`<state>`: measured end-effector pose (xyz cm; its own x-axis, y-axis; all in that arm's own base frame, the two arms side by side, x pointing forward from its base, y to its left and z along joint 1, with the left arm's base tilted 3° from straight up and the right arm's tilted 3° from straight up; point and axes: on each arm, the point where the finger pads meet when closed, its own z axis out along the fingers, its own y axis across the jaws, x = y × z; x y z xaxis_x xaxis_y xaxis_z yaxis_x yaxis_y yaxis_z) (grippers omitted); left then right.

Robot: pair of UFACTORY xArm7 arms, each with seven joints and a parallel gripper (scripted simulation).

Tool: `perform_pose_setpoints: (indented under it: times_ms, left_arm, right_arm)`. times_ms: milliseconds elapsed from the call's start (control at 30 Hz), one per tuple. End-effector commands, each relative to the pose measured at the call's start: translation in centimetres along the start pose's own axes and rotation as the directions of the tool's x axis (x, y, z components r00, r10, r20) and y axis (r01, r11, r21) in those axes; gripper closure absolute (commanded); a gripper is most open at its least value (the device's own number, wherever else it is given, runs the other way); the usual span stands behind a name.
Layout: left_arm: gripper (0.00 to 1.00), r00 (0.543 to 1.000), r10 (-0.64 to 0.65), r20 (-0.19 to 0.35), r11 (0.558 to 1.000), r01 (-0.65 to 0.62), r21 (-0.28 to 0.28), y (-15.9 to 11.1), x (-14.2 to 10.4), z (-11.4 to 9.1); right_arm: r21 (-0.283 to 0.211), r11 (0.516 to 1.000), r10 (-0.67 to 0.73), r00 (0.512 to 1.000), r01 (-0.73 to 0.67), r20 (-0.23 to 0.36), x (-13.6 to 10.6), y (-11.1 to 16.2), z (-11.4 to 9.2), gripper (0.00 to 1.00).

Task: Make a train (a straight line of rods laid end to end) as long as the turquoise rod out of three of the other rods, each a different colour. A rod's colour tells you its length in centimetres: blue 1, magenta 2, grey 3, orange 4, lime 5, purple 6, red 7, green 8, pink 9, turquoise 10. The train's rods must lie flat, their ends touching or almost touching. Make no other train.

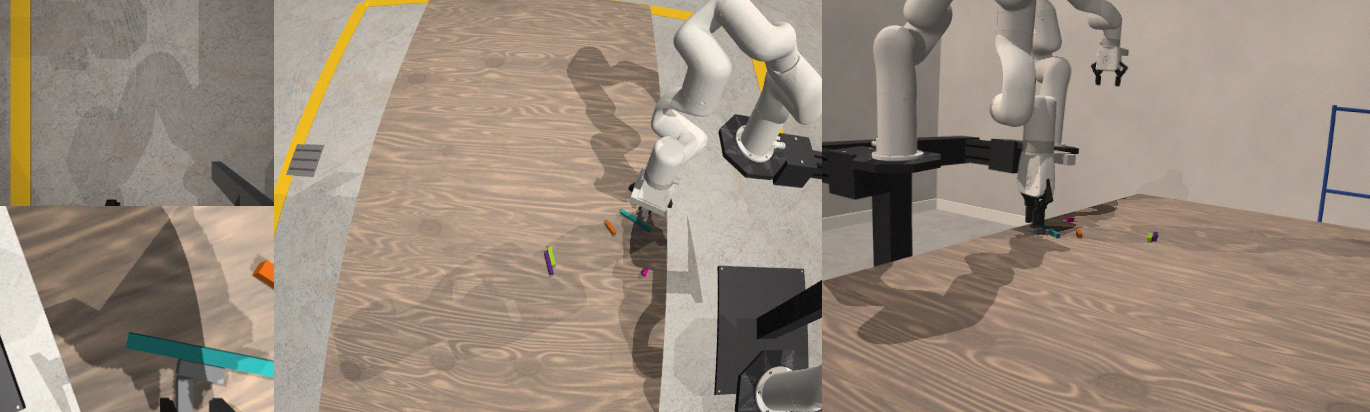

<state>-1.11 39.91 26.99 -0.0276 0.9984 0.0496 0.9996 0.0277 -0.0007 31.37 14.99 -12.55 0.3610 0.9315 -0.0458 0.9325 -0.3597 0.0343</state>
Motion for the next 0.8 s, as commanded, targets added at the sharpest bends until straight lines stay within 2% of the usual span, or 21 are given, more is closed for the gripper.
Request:
perform_pose_setpoints:
  times_ms: [0, 767]
  left_arm:
    - [0.00, 1.000, 0.000, -0.005, 1.000, 0.000, -0.001, 0.01, 0.12, -0.19]
    - [0.00, 1.000, 0.000, -0.005, 1.000, 0.000, -0.001, 0.01, 0.12, -0.19]
  right_arm:
    - [-0.002, 1.000, 0.000, 1.000, 0.000, -0.002, 0.09, 0.09, 0.31, 0.74]
    - [-0.002, 1.000, 0.000, 1.000, 0.000, -0.002, 0.09, 0.10, 0.76, 0.74]
